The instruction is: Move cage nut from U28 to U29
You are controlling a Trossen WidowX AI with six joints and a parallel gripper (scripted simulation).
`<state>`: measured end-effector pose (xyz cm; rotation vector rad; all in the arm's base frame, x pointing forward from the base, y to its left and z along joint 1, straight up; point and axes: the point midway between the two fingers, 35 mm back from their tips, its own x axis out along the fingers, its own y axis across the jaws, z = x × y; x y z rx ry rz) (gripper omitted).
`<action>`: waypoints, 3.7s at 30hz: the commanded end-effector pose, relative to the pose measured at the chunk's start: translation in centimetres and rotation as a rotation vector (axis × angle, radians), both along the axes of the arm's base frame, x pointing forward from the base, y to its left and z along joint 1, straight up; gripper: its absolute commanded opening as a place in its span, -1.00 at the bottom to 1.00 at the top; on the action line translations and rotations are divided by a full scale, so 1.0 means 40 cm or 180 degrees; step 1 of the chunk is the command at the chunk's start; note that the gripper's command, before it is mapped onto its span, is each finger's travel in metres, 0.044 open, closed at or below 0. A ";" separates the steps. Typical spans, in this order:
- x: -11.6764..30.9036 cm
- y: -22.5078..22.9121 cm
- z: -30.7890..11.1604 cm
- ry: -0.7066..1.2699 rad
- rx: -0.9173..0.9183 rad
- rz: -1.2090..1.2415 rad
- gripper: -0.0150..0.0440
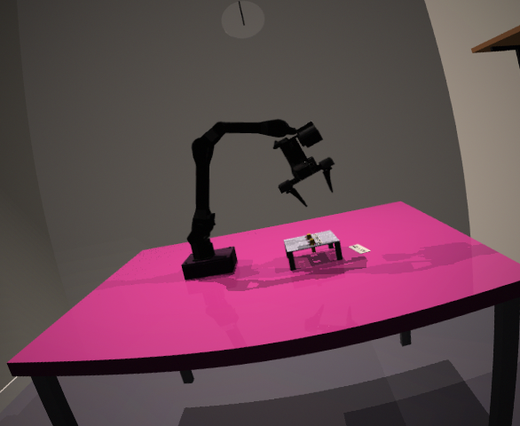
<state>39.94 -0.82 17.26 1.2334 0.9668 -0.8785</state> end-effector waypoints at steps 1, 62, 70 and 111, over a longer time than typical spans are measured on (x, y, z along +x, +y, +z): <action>-0.075 0.022 -0.085 0.0747 0.0075 0.0017 1.00; -0.101 0.031 -0.284 0.1039 0.0095 0.0021 -0.08; -0.101 0.031 -0.284 0.1039 0.0095 0.0021 -0.08; -0.101 0.031 -0.284 0.1038 0.0084 0.0034 -0.36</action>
